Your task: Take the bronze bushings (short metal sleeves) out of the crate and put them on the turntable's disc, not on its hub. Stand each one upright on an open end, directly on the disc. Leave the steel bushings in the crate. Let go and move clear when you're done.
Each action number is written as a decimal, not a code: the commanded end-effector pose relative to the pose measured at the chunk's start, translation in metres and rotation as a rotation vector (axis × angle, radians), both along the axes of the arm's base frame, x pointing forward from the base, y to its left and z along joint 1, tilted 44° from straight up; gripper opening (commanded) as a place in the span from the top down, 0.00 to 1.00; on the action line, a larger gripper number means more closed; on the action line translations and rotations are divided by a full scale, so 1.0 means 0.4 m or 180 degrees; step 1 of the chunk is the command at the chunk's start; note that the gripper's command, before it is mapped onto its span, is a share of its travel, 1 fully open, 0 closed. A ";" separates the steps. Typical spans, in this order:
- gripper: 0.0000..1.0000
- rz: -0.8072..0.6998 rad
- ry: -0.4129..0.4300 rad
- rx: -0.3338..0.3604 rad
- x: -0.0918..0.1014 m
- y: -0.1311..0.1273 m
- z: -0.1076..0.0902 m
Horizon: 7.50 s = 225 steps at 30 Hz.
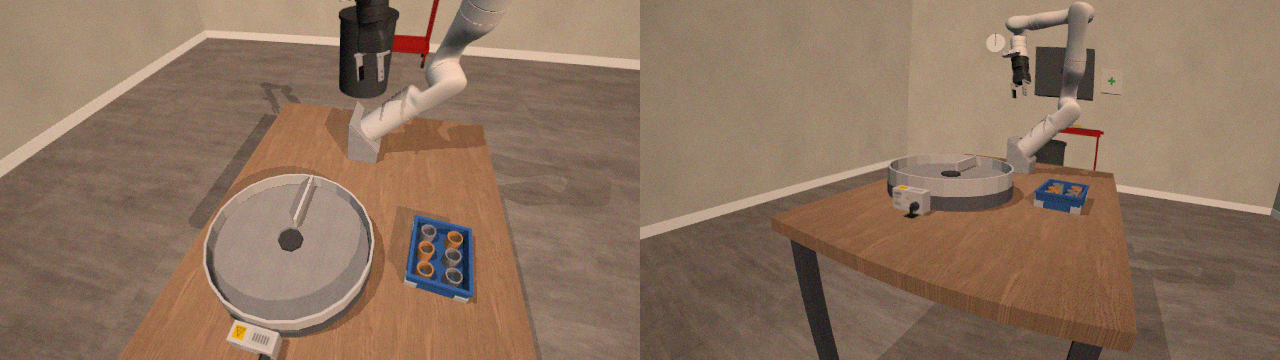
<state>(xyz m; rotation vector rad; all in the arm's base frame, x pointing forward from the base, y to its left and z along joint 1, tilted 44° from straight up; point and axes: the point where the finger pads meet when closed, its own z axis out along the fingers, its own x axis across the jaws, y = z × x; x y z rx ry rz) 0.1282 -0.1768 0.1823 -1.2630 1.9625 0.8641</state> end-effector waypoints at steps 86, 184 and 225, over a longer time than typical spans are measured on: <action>0.65 0.1249 -0.0527 -0.0634 0.541 -0.051 -0.516; 0.64 0.1222 -0.0500 -0.0629 0.636 0.672 -0.090; 0.64 0.1251 -0.0514 -0.0625 0.654 0.826 -0.004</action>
